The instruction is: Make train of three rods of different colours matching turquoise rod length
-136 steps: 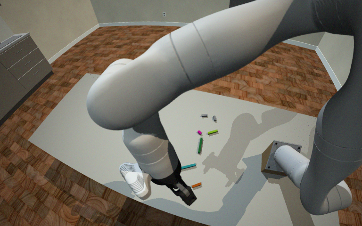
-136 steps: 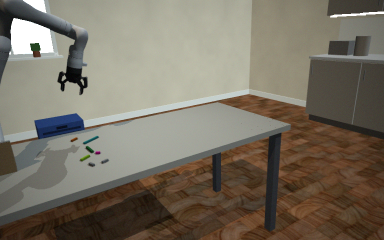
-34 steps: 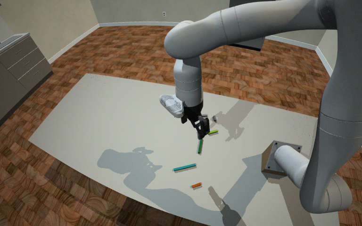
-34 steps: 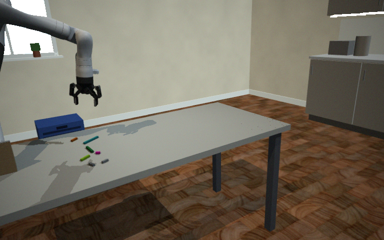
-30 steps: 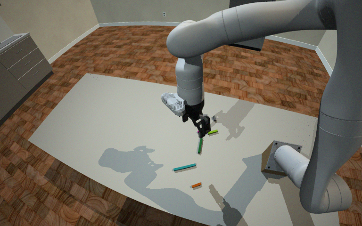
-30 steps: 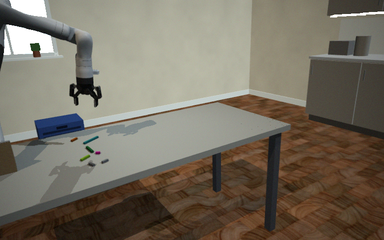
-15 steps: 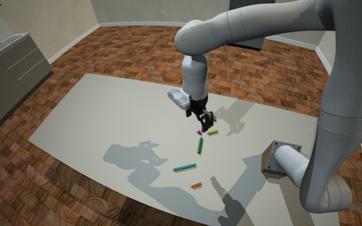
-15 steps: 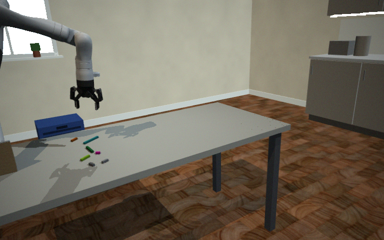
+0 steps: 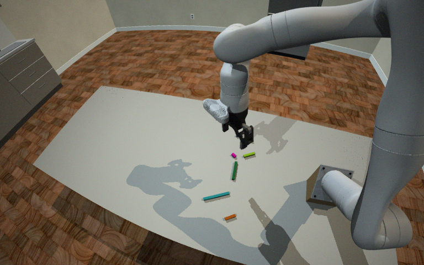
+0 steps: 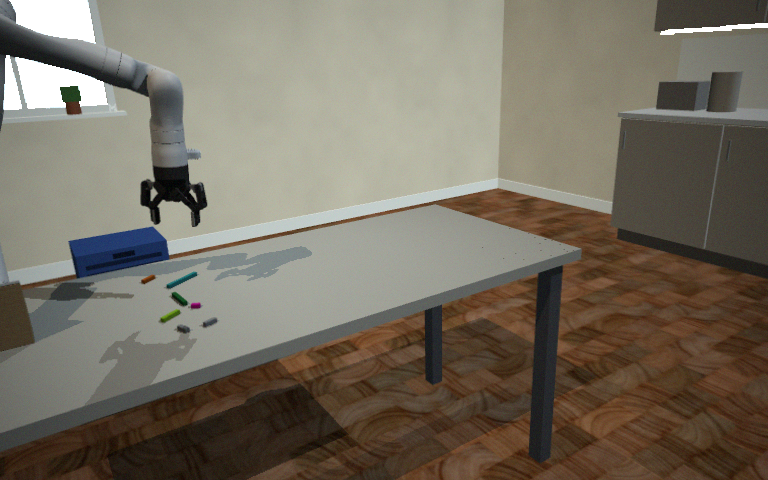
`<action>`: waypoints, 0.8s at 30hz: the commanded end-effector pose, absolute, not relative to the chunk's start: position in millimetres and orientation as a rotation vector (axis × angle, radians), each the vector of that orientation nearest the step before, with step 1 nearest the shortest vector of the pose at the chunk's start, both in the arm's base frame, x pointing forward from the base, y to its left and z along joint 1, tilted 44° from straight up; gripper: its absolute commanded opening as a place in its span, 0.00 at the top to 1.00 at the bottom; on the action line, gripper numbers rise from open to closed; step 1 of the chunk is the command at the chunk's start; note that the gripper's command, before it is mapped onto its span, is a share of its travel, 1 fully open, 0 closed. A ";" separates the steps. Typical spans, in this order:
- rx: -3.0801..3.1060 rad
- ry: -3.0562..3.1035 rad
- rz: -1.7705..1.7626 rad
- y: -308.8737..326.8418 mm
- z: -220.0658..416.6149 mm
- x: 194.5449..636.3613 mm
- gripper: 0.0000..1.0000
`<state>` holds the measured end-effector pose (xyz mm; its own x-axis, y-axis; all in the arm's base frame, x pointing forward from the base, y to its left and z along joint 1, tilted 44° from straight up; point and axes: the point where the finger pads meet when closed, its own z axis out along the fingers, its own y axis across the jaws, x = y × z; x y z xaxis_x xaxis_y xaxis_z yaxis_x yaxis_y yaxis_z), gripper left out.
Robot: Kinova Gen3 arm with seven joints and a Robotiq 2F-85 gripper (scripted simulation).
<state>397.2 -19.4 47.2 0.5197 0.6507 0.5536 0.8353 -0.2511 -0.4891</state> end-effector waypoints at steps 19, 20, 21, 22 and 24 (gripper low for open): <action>-2.024 -1.178 -0.304 -39.0 10.7 389.2 0.00; -2.024 -1.178 -0.304 -39.0 10.7 389.2 0.00; -2.024 -1.178 -0.304 -39.0 10.7 389.2 0.00; -2.024 -1.178 -0.304 -39.0 10.7 389.2 0.00; -2.033 -1.172 -0.303 -43.6 1.1 386.8 0.00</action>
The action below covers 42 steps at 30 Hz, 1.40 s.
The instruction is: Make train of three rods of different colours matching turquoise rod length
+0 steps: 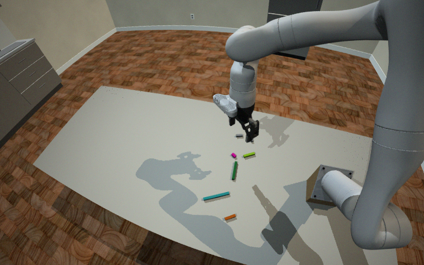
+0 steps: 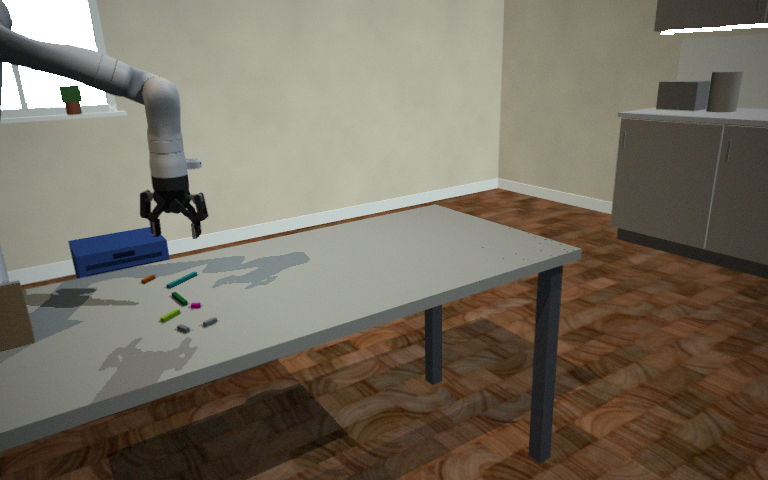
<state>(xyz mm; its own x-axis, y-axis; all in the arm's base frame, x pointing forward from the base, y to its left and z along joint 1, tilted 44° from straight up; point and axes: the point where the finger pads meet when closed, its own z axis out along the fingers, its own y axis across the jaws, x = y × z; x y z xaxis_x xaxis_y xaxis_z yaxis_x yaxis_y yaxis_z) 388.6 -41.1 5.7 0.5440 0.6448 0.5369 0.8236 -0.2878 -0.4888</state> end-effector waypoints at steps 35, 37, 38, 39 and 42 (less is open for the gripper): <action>-2.068 -1.145 -0.297 -61.3 -40.5 374.3 0.00; -2.068 -1.145 -0.297 -61.3 -40.5 374.3 0.00; -2.074 -1.141 -0.296 -63.9 -47.6 371.8 0.00; -2.074 -1.141 -0.296 -63.9 -47.6 371.8 0.00; -2.074 -1.141 -0.296 -63.9 -47.6 371.8 0.00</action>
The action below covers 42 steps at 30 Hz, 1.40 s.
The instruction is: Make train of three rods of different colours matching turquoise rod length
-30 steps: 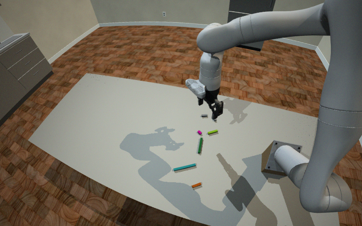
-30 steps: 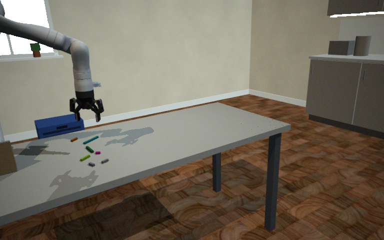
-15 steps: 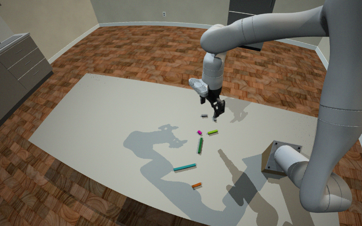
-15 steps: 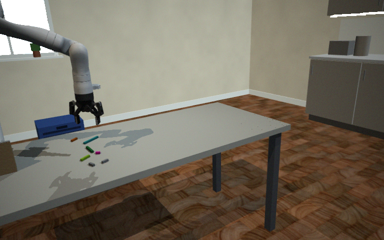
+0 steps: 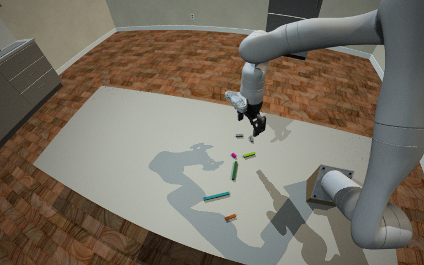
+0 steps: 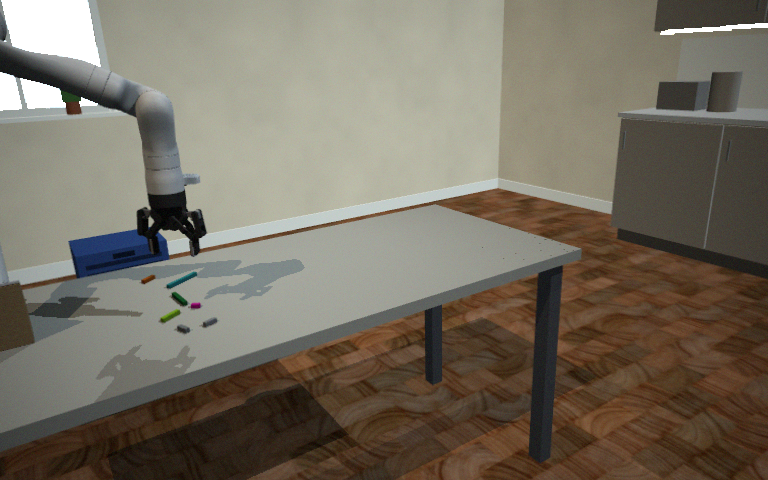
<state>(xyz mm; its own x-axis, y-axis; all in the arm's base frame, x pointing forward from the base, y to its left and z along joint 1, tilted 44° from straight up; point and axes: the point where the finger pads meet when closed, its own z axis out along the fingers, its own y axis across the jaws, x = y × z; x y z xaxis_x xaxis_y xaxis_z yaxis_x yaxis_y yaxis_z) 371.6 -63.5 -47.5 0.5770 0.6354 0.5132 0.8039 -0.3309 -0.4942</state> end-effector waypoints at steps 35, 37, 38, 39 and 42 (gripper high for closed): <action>-2.104 -1.116 -0.286 -76.1 -86.3 356.9 0.00; -2.104 -1.116 -0.286 -76.1 -86.3 356.9 0.00; -2.104 -1.116 -0.286 -76.1 -86.3 356.9 0.00; -2.104 -1.116 -0.286 -76.1 -86.3 356.9 0.00; -2.107 -1.113 -0.285 -77.1 -90.3 355.2 0.00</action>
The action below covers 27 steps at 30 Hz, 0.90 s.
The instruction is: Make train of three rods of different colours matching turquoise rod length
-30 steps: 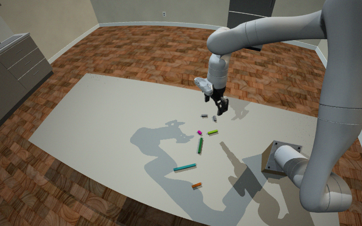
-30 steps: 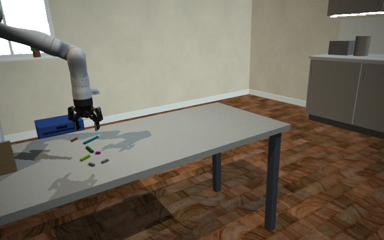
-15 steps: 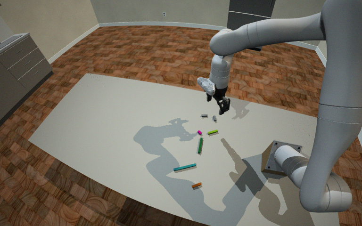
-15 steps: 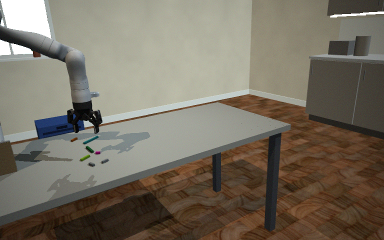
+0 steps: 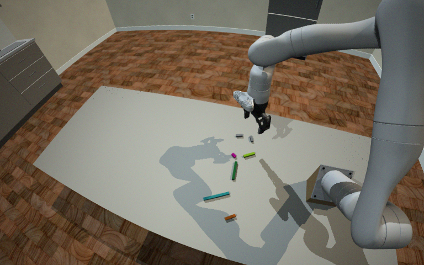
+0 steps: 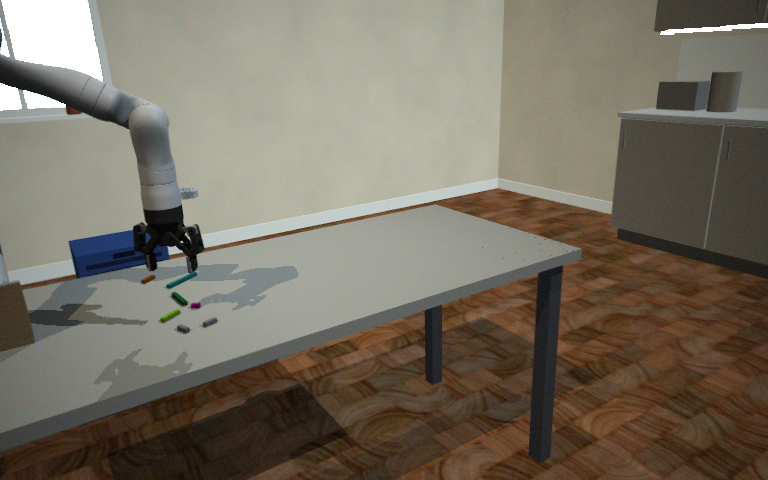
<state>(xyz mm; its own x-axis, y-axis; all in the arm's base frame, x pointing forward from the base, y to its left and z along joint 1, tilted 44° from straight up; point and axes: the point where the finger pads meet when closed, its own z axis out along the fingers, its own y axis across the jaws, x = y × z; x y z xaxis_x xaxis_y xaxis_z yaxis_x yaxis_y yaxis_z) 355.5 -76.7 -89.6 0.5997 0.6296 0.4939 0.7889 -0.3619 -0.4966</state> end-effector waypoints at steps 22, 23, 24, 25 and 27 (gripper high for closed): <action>-2.118 -1.103 -0.280 -80.7 -105.7 348.4 0.00; -2.118 -1.103 -0.280 -80.7 -105.7 348.4 0.00; -2.118 -1.103 -0.280 -80.7 -105.7 348.4 0.00; -2.118 -1.103 -0.280 -80.7 -105.7 348.4 0.00; -2.120 -1.102 -0.279 -81.2 -107.9 347.5 0.00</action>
